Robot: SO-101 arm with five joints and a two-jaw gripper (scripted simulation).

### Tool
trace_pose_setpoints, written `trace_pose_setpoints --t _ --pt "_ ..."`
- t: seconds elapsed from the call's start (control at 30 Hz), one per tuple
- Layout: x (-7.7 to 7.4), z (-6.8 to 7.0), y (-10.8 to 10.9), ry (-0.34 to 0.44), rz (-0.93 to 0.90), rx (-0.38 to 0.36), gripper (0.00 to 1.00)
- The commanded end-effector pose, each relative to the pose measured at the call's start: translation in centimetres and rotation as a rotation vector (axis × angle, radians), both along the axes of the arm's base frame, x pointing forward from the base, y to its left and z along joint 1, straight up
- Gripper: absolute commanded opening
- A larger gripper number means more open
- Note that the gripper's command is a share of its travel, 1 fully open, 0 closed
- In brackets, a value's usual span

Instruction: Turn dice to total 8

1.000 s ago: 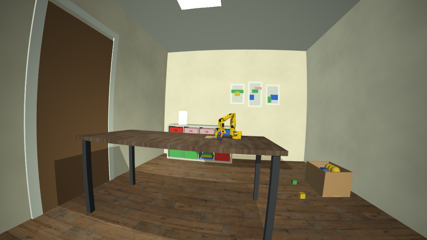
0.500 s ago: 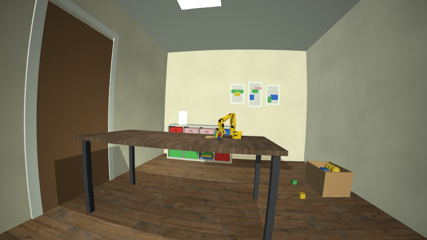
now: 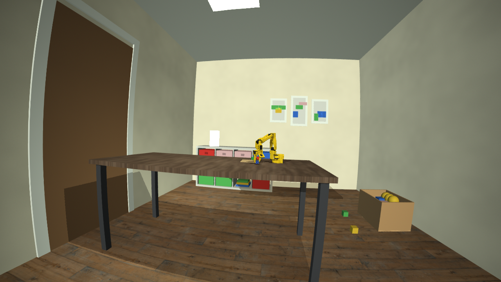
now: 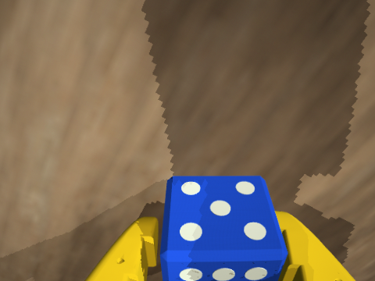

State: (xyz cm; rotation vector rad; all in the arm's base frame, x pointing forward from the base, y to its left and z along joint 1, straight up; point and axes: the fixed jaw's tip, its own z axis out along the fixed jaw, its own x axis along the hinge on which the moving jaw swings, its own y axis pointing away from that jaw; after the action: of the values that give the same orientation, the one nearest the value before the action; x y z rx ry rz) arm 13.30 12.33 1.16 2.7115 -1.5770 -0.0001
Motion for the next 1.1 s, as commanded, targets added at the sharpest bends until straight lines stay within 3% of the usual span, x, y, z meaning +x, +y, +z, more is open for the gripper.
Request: trace_pose_setpoints --t 0.0,0.53,0.87,1.07 --pt "0.53 0.49 0.46 -0.022 0.008 0.022 0.15" --pt "0.64 0.49 0.52 -0.022 0.008 0.022 0.12" --pt "0.64 0.49 0.52 -0.022 0.008 0.022 0.01" --pt "0.64 0.49 0.52 -0.022 0.008 0.022 0.00"
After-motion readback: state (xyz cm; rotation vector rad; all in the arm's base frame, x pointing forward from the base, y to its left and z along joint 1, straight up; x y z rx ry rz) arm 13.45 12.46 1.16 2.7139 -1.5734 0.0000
